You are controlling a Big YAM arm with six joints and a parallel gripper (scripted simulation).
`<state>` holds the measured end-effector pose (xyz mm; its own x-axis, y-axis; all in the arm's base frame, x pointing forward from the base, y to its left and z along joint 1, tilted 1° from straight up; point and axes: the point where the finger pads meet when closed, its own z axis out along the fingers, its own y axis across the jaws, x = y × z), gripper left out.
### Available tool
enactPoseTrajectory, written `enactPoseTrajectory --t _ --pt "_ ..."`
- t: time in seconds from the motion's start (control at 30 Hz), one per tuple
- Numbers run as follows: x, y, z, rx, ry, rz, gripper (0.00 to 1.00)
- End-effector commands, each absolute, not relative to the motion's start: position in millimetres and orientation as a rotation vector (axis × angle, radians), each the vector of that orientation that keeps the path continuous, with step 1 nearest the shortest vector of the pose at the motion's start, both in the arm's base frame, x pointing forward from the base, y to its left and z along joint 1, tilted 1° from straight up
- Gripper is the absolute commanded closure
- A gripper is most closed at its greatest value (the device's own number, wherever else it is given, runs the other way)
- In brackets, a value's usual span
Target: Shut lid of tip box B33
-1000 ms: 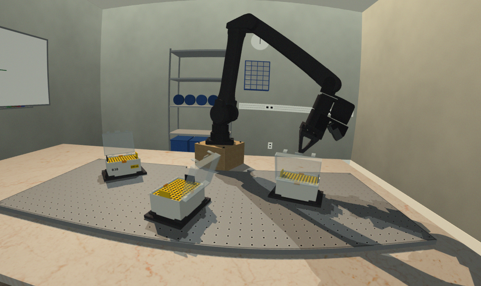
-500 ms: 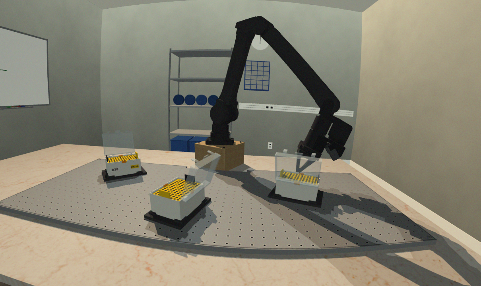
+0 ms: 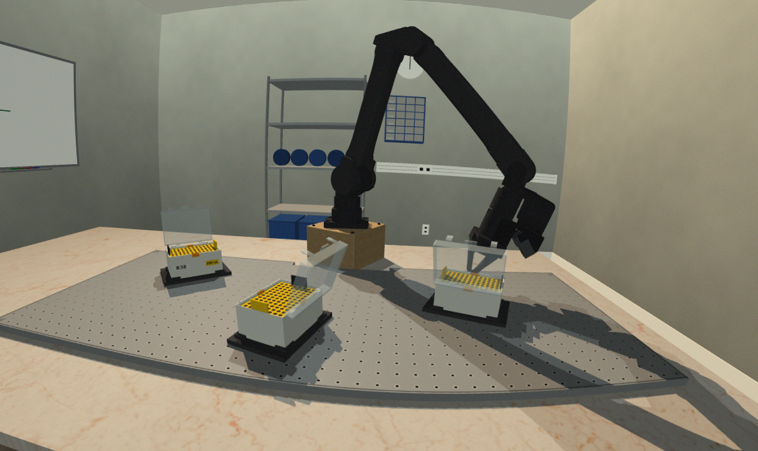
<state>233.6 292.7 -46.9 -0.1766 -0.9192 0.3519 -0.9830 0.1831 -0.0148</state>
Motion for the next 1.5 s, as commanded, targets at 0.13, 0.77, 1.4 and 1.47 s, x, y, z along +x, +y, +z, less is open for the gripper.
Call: enactPoseTrajectory --t 0.13,0.77,1.4,1.47 --pt "241 301 -40 1.839 -2.22 0.341 1.0" --pt "241 301 -40 1.839 -2.22 0.341 1.0" --pt "249 309 -7 1.86 -2.24 0.331 1.0" --pt "249 309 3 1.862 -2.24 0.331 1.0"
